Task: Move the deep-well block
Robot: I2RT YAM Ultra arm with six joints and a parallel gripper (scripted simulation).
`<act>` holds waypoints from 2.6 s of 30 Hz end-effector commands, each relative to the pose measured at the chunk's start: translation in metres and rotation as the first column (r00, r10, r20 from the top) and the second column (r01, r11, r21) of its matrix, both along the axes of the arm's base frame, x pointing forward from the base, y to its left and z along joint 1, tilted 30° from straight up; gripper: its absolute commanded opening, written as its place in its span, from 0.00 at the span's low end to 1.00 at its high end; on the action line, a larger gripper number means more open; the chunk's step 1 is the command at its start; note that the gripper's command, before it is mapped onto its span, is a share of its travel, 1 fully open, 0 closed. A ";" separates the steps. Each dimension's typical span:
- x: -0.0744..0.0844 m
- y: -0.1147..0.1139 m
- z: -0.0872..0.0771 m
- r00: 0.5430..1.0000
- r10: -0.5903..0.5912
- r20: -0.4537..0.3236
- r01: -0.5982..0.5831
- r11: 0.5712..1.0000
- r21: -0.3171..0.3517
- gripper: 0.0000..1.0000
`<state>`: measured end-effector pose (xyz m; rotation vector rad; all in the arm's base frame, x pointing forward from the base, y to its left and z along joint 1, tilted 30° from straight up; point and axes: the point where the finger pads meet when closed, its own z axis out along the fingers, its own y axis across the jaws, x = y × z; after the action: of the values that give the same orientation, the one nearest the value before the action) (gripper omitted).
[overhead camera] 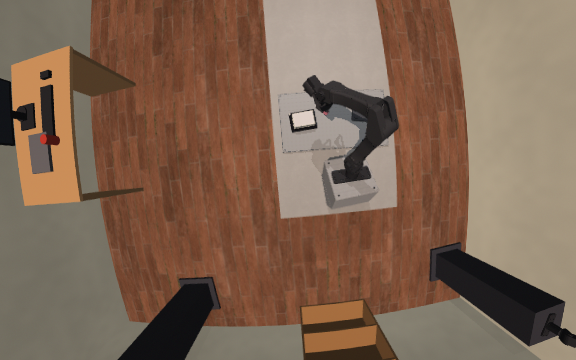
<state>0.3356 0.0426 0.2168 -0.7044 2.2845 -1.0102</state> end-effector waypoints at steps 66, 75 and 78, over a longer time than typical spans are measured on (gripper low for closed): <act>0.028 0.144 -0.112 0.511 0.743 -0.431 -0.777 0.615 0.138 1.00; 0.028 0.144 -0.113 0.511 0.743 -0.431 -0.777 0.615 0.138 1.00; 0.030 0.144 -0.116 0.511 0.743 -0.431 -0.777 0.615 0.138 1.00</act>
<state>0.3651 0.1828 0.0973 -1.9496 1.8982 -0.5110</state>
